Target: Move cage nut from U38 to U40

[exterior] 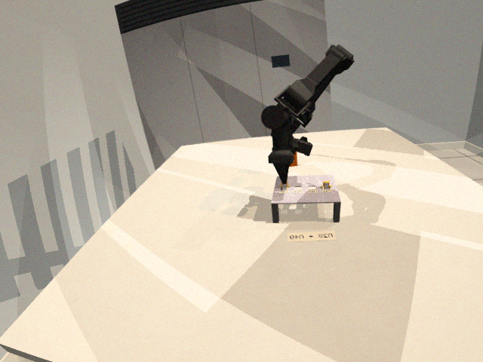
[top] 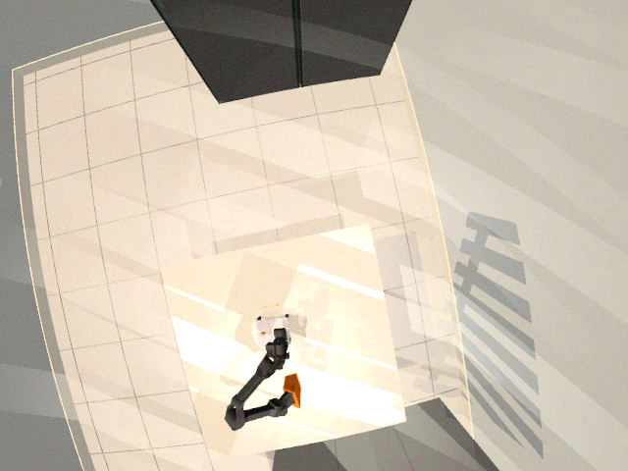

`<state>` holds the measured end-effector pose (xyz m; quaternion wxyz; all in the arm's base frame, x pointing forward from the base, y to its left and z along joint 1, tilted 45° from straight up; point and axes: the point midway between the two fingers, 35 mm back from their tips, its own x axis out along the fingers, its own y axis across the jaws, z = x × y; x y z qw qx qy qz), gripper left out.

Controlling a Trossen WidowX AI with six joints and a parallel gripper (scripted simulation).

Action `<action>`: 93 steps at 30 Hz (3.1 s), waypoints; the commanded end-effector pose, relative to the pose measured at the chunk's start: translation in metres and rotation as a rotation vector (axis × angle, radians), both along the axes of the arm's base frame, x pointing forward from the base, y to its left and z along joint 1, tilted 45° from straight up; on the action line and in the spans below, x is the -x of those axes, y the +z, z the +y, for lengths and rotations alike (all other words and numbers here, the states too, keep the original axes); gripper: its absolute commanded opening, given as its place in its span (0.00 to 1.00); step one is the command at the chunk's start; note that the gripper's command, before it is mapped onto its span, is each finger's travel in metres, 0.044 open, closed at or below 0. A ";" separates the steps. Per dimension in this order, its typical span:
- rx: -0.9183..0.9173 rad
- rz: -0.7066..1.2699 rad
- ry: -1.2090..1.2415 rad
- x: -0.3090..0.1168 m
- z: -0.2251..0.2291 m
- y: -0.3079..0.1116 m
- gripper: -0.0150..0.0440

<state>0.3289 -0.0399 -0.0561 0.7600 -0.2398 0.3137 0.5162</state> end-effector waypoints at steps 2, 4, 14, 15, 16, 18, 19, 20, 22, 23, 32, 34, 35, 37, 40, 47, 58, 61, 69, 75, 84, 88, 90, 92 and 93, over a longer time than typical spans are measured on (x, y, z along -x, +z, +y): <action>0.003 0.002 0.009 -0.001 -0.001 0.000 0.30; 0.003 0.003 0.009 -0.002 -0.001 0.000 0.30; -0.001 0.013 0.020 -0.002 -0.001 0.000 0.30; -0.001 0.015 0.021 -0.002 -0.001 0.000 0.30; -0.001 0.015 0.021 -0.002 -0.001 0.000 0.30; -0.001 0.016 0.022 -0.002 -0.001 0.000 0.30; -0.002 0.017 0.023 -0.002 -0.001 0.000 0.30; -0.002 0.017 0.024 -0.002 -0.001 0.000 0.30; -0.003 0.019 0.026 -0.003 -0.001 0.000 0.30; -0.003 0.020 0.026 -0.003 -0.001 0.000 0.30; -0.005 0.027 0.033 -0.003 -0.001 -0.001 0.30; -0.005 0.028 0.034 -0.003 -0.002 -0.001 0.30; -0.005 0.028 0.035 -0.003 -0.002 -0.001 0.30; -0.006 0.030 0.037 -0.003 -0.002 -0.001 0.30; -0.007 0.034 0.041 -0.003 -0.002 -0.001 0.30; -0.009 0.040 0.047 -0.004 -0.002 -0.001 0.30; -0.013 0.050 0.058 -0.004 -0.002 -0.001 0.30; -0.013 0.052 0.060 -0.005 -0.002 -0.001 0.30; -0.016 0.061 0.069 -0.005 -0.002 -0.001 0.30; -0.018 0.069 0.076 -0.006 -0.002 -0.001 0.30; -0.021 0.077 0.085 -0.006 -0.002 -0.001 0.30; -0.022 0.081 0.089 -0.006 -0.002 -0.001 0.30; -0.023 0.083 0.091 -0.007 -0.002 -0.001 0.30; -0.024 0.085 0.094 -0.007 -0.002 -0.001 0.30; -0.024 0.086 0.094 -0.007 -0.002 -0.001 0.30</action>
